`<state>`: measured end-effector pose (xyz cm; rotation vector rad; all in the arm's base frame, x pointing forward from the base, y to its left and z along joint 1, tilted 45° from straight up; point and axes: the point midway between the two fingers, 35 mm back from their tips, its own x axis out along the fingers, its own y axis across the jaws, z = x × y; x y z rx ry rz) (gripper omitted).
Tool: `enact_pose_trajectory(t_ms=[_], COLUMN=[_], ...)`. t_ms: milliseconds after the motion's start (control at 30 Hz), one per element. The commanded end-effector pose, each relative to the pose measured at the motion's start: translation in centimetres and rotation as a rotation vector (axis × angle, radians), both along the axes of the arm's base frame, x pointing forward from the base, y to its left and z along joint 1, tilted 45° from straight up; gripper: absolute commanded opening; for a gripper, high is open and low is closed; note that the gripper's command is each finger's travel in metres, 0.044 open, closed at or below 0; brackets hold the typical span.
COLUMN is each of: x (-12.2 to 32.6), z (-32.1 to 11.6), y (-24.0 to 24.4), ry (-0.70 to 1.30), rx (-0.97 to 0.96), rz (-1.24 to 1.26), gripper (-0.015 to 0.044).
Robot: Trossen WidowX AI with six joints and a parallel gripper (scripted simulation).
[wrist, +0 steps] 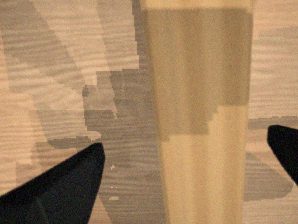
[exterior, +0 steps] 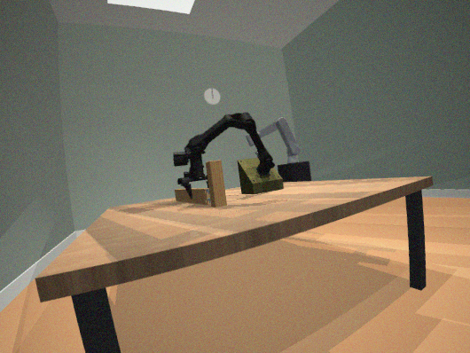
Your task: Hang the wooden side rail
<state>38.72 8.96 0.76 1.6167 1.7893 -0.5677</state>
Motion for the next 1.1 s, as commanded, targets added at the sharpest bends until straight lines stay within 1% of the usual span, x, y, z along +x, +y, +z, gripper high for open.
enact_pose_trajectory(t_ms=[0, 133, 567, 733, 800, 833, 1067], x=[-0.13, -0.16, -0.16, -0.16, -0.16, -0.16, -0.19], z=[-0.53, -0.68, -0.68, -0.68, -0.68, -0.68, -0.68], y=[0.59, 0.76, 0.76, 0.76, 0.76, 0.76, 0.75], ry=[0.004, 0.004, 0.004, 0.004, 0.004, 0.004, 0.006], rx=[0.005, 0.005, 0.005, 0.005, 0.005, 0.005, 0.005], rz=[-0.001, -0.001, -0.001, -0.001, -0.001, -0.001, -0.003], gripper=[0.044, 0.044, 0.0099, 0.0065, 0.0013, 0.0, 0.0])
